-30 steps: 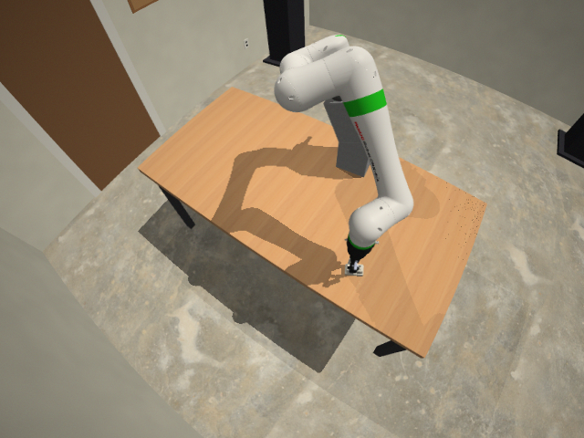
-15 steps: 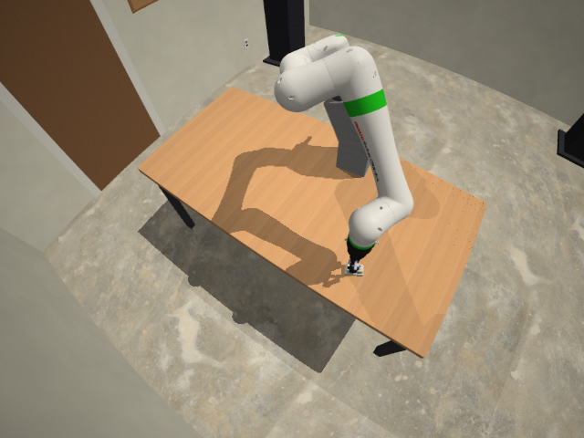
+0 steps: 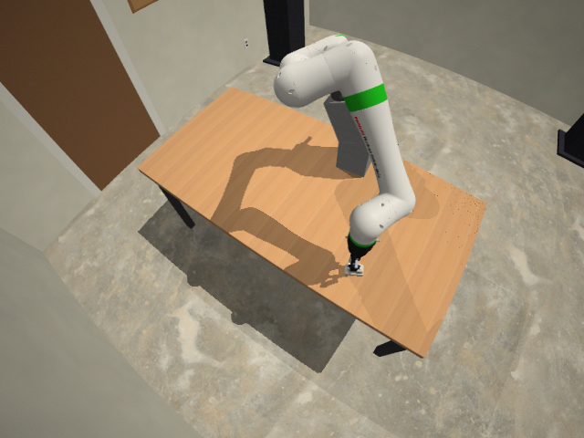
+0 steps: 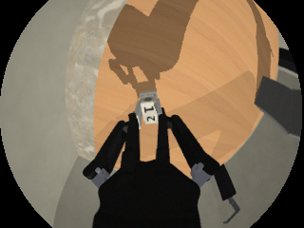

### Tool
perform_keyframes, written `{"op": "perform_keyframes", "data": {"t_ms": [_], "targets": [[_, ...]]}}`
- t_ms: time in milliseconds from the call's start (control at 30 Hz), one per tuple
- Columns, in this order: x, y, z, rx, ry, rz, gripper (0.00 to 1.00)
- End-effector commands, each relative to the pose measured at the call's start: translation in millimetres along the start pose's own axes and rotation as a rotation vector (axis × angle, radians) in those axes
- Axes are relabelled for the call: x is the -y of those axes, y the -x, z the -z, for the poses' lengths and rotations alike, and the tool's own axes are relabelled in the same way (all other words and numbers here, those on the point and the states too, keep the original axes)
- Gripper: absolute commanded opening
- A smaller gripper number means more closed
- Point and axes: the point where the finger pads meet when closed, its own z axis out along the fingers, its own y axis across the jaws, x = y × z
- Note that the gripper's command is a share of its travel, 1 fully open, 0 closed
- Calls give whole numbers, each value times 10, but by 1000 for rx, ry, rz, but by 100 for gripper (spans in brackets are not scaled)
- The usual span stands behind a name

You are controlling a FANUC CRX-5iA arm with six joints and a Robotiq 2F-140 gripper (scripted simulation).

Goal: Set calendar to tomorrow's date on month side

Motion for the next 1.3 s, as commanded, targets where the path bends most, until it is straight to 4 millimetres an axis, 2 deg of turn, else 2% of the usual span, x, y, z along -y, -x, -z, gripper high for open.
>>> {"op": "perform_keyframes", "data": {"t_ms": [0,167,233,400,867,1267], "targets": [[1,0,221,0,0,0,25],[1,0,593,0,0,0,25],[1,0,593,0,0,0,25],[1,0,797,0,0,0,25],[3,-14,813,0,0,14,25],[28,-401,792,1,-1,411,25]]}}
